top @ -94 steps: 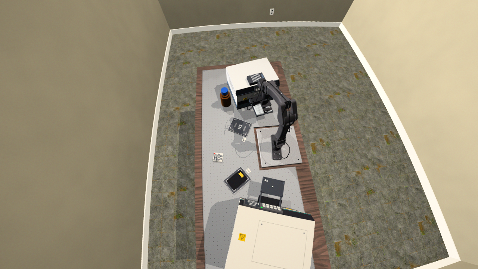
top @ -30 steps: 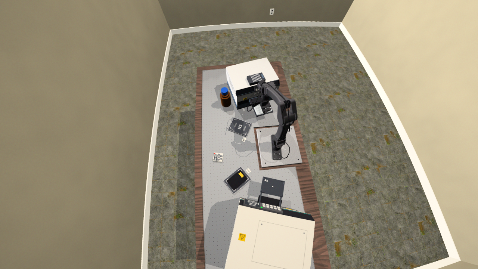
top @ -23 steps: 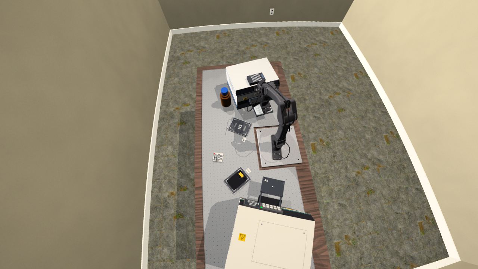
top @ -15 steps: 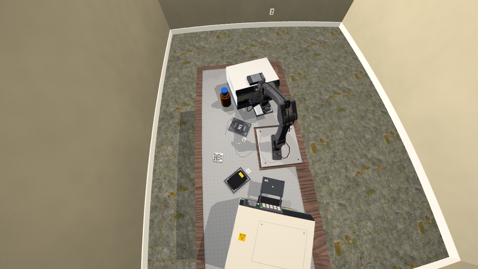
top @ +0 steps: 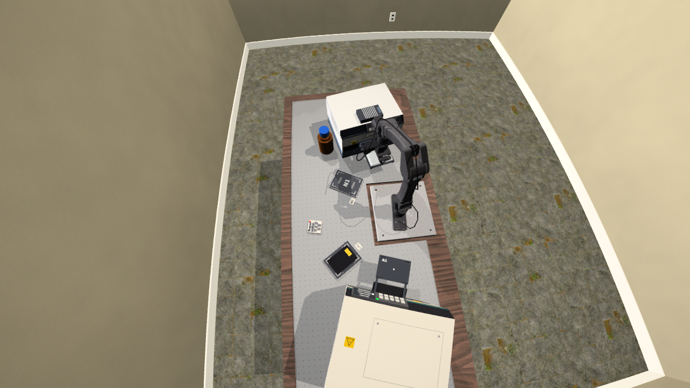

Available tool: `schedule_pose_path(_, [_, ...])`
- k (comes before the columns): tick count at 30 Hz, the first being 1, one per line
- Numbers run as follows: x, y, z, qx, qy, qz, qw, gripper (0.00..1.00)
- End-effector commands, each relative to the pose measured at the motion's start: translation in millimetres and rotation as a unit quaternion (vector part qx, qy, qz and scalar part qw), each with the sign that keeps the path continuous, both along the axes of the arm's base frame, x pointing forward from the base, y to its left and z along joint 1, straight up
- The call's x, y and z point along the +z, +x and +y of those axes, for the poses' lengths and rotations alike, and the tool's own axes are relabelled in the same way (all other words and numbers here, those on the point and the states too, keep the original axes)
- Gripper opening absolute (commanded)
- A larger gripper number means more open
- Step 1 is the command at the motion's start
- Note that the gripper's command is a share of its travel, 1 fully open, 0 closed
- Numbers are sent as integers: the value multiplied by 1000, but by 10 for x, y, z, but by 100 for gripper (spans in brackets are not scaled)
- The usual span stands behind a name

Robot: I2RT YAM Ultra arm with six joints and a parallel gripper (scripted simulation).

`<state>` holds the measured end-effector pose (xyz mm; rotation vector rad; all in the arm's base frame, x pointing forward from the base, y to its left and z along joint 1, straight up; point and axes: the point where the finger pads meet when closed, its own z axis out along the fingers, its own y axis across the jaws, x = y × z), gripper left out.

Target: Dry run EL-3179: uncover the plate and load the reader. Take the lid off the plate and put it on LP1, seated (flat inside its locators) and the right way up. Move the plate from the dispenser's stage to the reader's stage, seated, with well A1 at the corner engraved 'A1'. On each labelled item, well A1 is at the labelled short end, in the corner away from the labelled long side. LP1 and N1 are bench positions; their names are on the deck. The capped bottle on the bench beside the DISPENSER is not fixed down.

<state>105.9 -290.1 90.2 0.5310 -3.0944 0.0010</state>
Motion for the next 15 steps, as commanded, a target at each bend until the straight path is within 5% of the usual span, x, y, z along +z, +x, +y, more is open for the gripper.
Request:
schedule_pose_path(1, [25, 1, -20, -1, -5, -4, 1000, 86])
schedule_pose_path(15, [142, -4, -54, -3, -11, -10, 1000, 86])
